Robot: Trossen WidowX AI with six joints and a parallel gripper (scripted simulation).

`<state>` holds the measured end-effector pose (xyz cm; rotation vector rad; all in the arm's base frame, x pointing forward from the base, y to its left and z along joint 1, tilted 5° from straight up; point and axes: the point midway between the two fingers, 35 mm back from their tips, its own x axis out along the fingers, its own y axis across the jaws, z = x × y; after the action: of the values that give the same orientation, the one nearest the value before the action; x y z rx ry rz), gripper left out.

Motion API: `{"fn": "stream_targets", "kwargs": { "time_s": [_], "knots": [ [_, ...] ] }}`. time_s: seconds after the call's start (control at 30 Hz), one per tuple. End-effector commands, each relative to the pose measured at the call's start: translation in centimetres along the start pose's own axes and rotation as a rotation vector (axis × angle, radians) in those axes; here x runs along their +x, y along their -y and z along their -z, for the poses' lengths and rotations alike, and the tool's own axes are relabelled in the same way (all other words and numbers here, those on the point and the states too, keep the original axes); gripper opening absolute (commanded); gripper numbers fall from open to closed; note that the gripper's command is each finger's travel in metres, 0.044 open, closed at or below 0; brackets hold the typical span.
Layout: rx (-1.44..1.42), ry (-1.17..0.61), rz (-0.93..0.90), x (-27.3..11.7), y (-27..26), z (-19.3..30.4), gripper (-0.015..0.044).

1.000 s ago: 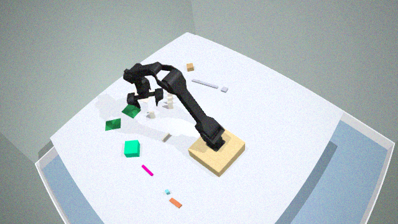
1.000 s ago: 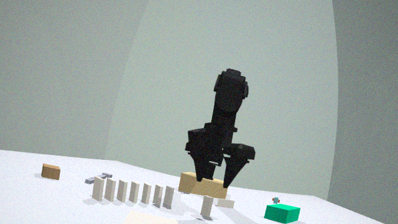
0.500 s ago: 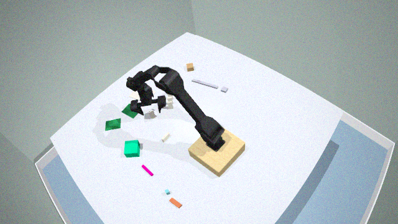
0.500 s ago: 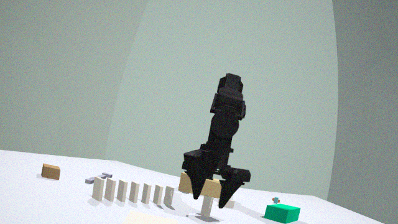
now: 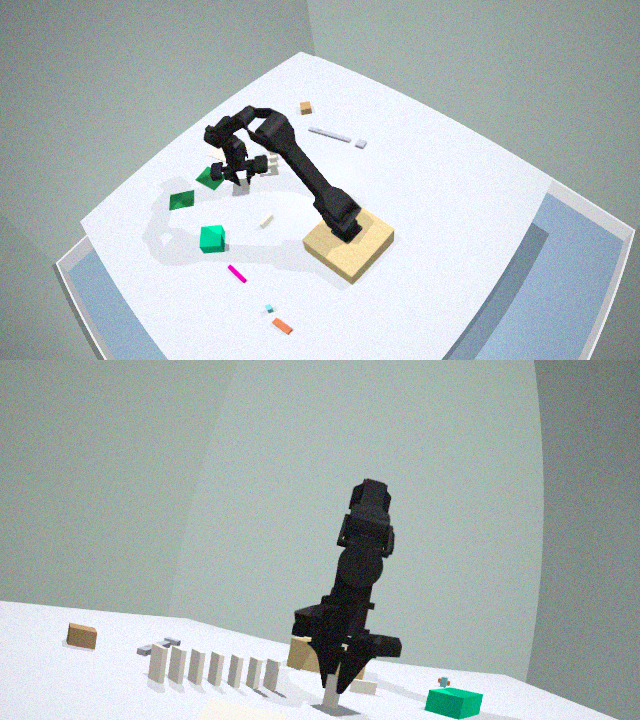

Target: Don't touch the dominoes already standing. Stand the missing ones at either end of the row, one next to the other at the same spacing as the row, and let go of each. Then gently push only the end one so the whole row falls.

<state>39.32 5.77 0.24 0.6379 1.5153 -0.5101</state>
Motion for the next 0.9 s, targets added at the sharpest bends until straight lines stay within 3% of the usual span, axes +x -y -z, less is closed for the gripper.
{"fn": "stream_targets", "kwargs": {
  "time_s": [0.0, 0.3, 0.63, 0.87],
  "knots": [
    [0.004, -0.002, -0.003, 0.0, 0.0, 0.0, 0.0107],
    [0.004, 0.001, -0.002, -0.4, -0.1, -0.1, 0.0107],
    [0.0, 0.001, 0.0, -12.6, -0.1, -0.2, 0.0107],
    [0.0, 0.0, 0.001, -13.5, 0.2, -0.1, 0.0107]
  ]
}}
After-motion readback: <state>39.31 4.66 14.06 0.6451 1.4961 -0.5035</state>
